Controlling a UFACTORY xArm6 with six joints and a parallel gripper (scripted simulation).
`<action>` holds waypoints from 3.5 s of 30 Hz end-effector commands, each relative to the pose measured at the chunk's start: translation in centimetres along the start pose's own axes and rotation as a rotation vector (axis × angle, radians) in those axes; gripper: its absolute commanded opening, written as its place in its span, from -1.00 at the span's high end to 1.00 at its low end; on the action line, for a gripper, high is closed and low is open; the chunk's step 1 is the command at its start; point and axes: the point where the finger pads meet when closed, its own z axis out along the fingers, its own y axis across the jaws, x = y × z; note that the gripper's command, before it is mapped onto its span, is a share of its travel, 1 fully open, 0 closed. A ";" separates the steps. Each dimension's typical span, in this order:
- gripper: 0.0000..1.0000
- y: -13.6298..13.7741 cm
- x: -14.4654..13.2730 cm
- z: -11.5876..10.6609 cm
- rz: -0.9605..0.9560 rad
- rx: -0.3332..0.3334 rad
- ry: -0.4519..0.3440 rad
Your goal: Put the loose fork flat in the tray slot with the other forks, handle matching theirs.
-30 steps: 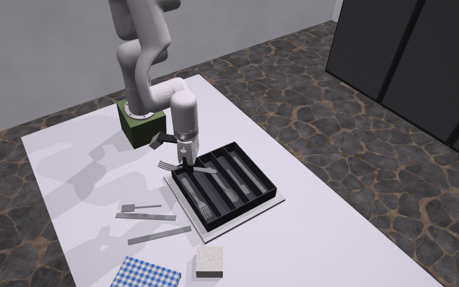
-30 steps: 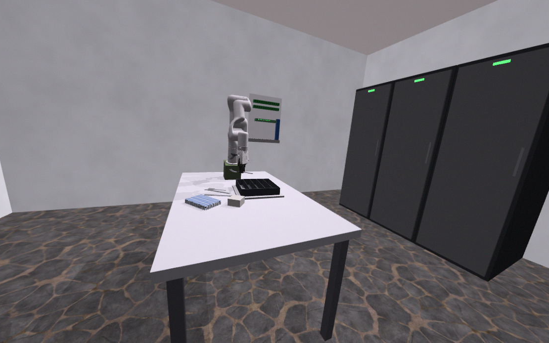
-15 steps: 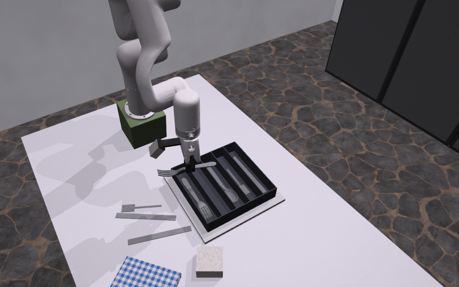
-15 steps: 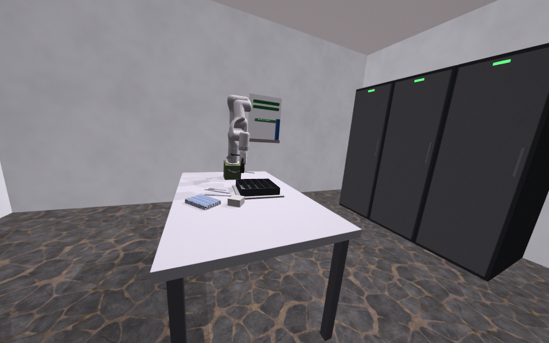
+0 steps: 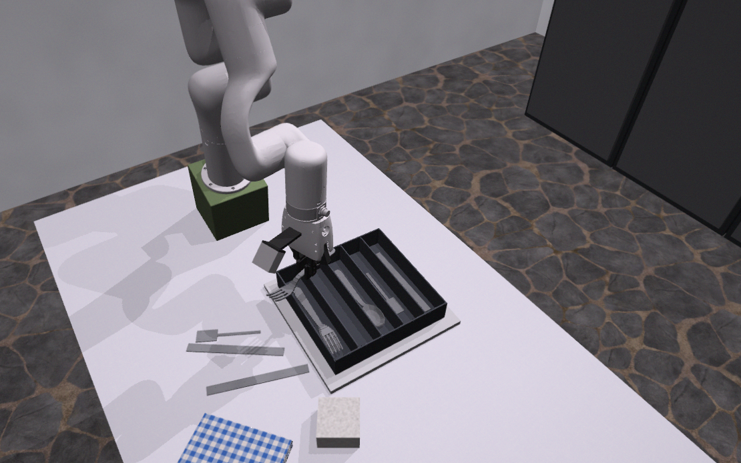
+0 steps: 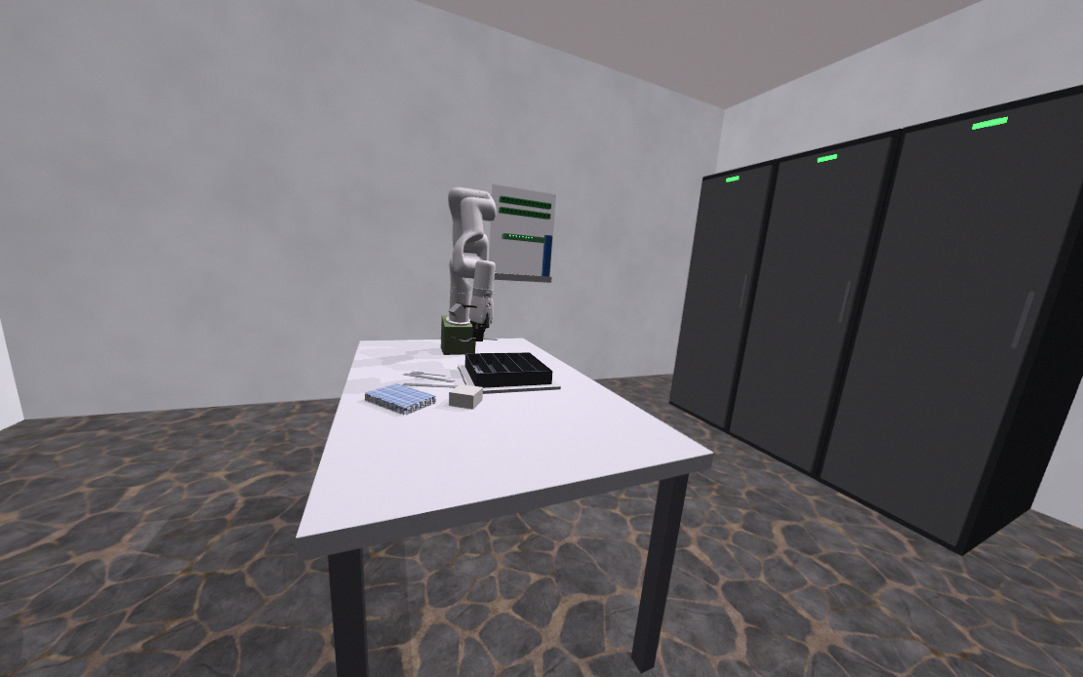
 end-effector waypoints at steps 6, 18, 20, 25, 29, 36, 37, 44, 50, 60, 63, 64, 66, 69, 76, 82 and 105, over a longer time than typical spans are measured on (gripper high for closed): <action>0.91 -0.1 0.0 -0.1 -0.505 0.020 -0.012; 0.91 -0.1 0.0 -0.1 -1.004 0.034 -0.020; 0.91 -0.1 0.0 -0.1 -1.083 0.039 -0.034; 0.91 -0.1 0.1 -0.1 -1.176 0.032 -0.095; 0.91 -0.1 0.1 -0.1 -1.176 0.027 -0.104; 0.91 -0.1 0.1 -0.1 -1.176 0.027 -0.104; 0.91 -0.1 0.1 -0.1 -1.176 0.027 -0.104; 0.91 -0.1 0.1 -0.1 -1.176 0.027 -0.104; 0.91 -0.1 0.1 -0.1 -1.176 0.027 -0.104; 0.91 -0.1 0.0 0.4 -1.176 0.026 -0.104; 0.91 -0.1 0.0 0.7 -1.176 0.026 -0.104; 0.91 -0.1 0.0 0.7 -1.176 0.026 -0.104; 0.91 -0.1 0.0 0.8 -1.176 0.026 -0.104; 0.91 -0.1 0.0 1.3 -1.176 0.026 -0.104; 0.91 -0.2 -0.1 2.7 -1.176 0.026 -0.104; 0.91 -0.2 -0.2 3.6 -1.176 0.026 -0.104; 0.91 -0.2 -0.6 8.6 -1.176 0.026 -0.104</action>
